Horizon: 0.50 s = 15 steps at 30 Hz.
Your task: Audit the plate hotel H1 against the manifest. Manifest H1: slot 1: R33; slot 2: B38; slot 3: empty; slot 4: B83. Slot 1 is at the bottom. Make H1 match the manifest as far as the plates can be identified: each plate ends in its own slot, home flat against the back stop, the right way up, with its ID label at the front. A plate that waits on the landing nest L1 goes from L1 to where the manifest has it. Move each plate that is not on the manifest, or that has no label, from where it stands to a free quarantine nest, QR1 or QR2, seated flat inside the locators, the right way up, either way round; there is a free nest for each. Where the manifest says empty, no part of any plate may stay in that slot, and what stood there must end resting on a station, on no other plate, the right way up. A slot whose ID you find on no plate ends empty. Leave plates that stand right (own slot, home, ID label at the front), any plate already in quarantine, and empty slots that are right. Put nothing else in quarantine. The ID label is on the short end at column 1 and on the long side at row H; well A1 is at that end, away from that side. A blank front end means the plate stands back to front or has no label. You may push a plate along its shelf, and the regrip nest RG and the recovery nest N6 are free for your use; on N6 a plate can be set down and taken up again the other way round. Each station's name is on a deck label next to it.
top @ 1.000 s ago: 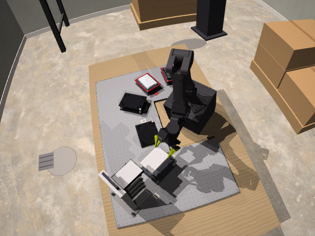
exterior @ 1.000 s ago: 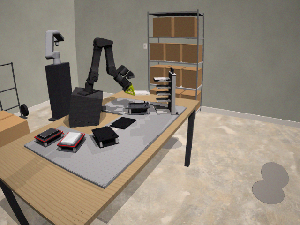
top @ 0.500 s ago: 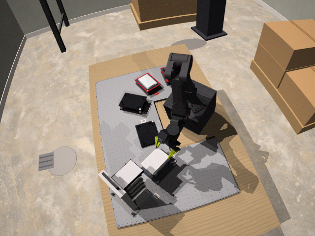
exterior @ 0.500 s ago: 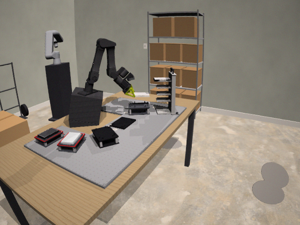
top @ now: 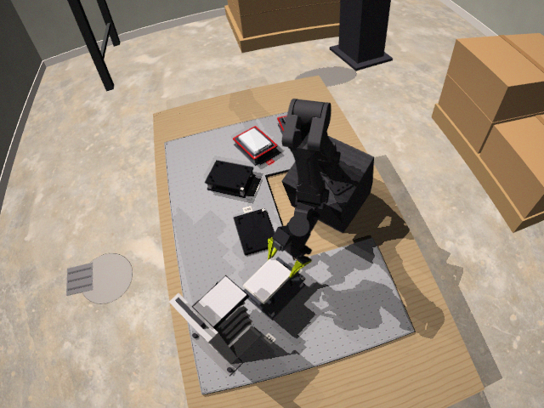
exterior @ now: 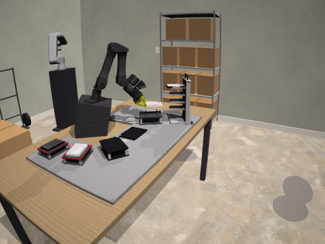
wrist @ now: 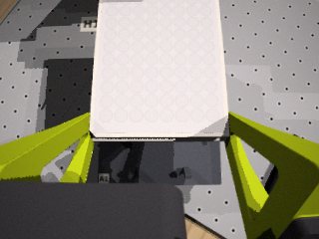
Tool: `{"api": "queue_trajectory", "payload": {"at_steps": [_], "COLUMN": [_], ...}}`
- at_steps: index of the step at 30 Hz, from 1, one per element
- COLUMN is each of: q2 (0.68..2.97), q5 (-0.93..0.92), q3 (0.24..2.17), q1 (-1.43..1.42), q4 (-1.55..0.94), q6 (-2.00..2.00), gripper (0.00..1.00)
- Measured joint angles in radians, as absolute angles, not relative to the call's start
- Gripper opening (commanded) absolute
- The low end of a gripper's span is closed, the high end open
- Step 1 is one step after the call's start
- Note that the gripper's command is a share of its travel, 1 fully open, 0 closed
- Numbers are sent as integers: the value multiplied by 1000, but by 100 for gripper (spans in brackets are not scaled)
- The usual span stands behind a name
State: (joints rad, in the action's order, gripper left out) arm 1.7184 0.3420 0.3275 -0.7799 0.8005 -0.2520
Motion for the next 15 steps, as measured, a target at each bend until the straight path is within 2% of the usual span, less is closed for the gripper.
{"api": "queue_trajectory", "payload": {"at_steps": [15], "q2": [1792], "q5": [336], "q3": [328], "q1": [-776], "q4": [876], "q6": [-249], "gripper": [86]}}
